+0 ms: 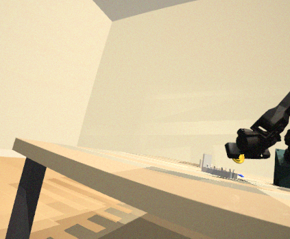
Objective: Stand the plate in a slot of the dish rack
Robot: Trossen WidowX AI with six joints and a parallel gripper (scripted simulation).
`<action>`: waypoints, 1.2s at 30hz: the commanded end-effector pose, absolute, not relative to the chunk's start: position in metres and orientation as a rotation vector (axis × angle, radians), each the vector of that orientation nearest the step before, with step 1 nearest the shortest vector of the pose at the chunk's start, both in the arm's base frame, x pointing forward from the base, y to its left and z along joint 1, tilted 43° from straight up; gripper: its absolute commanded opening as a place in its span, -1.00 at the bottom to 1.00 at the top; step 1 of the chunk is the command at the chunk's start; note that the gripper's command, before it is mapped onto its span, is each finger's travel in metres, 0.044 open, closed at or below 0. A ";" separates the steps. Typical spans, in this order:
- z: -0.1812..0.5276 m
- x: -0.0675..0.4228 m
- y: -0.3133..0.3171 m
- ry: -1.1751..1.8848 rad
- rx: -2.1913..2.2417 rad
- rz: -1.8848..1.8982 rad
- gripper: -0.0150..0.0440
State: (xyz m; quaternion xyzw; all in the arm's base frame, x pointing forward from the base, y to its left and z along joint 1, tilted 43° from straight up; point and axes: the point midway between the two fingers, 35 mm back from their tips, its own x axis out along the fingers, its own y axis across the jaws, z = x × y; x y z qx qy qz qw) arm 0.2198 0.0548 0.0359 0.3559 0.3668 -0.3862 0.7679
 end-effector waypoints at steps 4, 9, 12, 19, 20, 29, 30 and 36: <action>0.040 0.222 0.063 0.670 0.746 -0.757 -0.49; 0.044 0.222 0.069 0.586 0.734 -0.692 -0.49; 0.046 0.221 0.074 0.536 0.731 -0.653 -0.49; 0.054 0.218 0.083 0.421 0.734 -0.560 -0.49; 0.055 0.217 0.085 0.405 0.735 -0.547 -0.49; 0.067 0.208 0.095 0.263 0.763 -0.428 -0.49; 0.069 0.207 0.096 0.248 0.767 -0.415 -0.49; 0.071 0.205 0.098 0.226 0.774 -0.396 -0.49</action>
